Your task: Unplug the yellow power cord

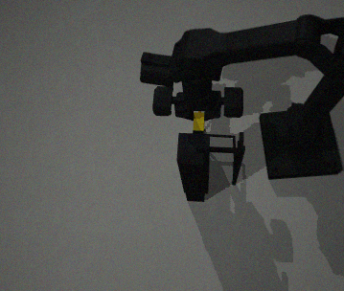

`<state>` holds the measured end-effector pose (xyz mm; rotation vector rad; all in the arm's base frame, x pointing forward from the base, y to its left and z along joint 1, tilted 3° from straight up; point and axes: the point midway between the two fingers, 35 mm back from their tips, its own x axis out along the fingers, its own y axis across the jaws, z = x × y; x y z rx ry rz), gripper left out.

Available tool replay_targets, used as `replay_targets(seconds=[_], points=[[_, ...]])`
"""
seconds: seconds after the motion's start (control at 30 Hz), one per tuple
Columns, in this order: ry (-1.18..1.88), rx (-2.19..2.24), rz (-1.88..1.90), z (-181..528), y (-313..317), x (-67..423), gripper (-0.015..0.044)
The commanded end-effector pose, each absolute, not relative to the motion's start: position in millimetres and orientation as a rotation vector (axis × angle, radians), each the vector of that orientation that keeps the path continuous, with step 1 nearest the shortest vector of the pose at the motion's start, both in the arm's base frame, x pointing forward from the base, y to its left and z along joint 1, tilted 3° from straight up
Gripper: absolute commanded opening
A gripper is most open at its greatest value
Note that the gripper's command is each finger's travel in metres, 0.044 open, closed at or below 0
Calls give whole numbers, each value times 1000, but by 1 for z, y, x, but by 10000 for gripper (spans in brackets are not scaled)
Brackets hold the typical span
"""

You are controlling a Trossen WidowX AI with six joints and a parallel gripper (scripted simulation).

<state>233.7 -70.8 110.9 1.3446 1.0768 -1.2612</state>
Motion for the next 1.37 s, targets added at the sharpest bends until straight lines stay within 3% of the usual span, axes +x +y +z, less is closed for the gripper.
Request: replay_targets(seconds=[0.0,0.4,0.57,1.33], points=[[1056,1338,-1271,111,-68,234,131],[1055,1336,-1272,117,-91,232,440],[1052,1333,-1274,125,-127,224,440],[1052,1333,-1274,125,-127,224,440]])
